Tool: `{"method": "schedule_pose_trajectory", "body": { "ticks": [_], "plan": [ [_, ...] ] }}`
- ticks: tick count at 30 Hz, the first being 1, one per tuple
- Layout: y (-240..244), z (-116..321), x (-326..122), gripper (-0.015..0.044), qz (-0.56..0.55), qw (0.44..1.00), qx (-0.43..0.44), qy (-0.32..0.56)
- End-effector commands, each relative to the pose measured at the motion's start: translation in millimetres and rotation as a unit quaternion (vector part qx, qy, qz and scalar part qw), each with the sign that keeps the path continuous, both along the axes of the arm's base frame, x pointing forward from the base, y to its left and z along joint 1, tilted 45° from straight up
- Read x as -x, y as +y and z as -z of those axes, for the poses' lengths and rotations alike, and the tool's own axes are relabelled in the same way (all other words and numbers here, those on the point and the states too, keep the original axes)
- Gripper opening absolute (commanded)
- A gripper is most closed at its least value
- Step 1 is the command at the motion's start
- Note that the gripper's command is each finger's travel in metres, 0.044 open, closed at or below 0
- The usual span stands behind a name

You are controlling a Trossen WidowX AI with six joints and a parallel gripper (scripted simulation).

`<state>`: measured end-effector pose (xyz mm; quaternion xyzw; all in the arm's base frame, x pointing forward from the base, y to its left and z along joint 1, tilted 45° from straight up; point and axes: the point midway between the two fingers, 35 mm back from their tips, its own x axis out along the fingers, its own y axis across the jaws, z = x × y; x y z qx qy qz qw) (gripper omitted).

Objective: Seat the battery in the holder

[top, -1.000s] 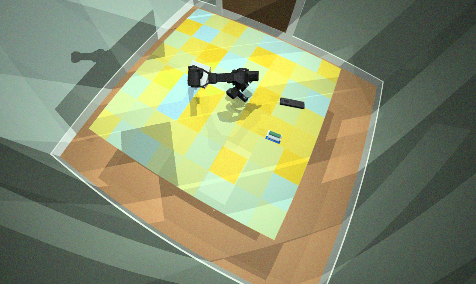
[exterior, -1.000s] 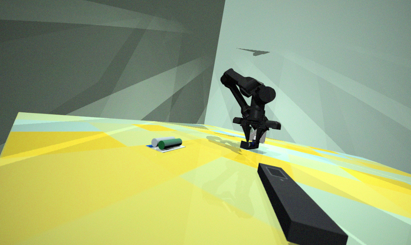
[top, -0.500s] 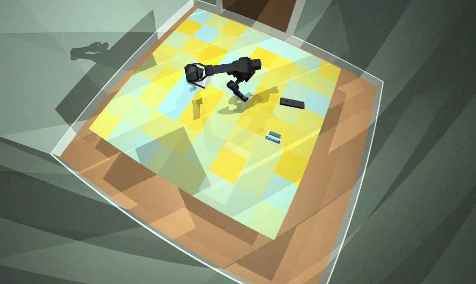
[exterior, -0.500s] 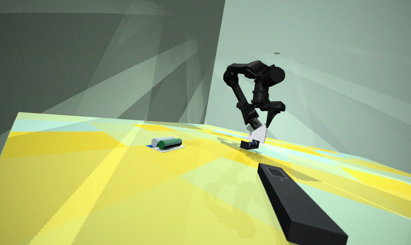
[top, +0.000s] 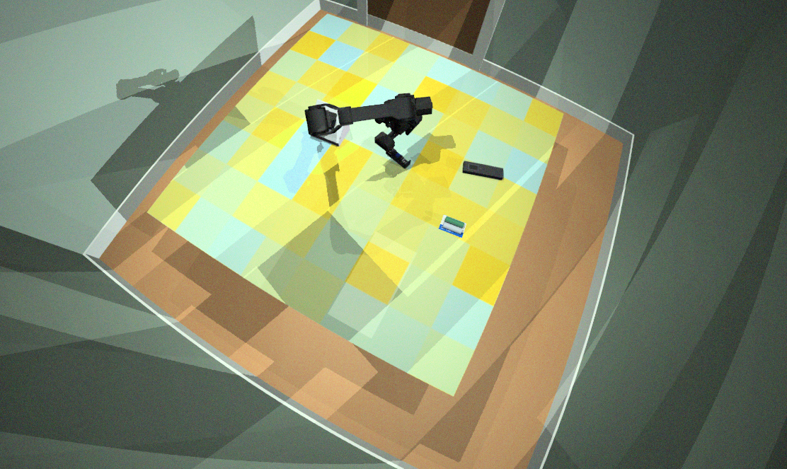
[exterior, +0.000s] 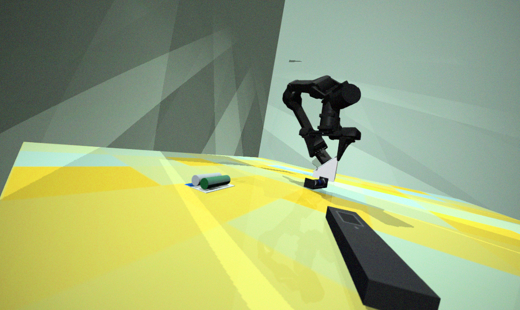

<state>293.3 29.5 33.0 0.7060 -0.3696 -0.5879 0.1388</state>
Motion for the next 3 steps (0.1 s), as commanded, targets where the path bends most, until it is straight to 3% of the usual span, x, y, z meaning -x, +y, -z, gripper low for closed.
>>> {"method": "schedule_pose_trajectory", "body": {
  "ticks": [1,3],
  "plan": [
    [0.3,-0.8,0.2,0.044,0.002,1.0,-0.002,-0.002],
    [0.3,-0.8,0.2,0.044,0.002,1.0,-0.002,-0.002]
  ]
}}
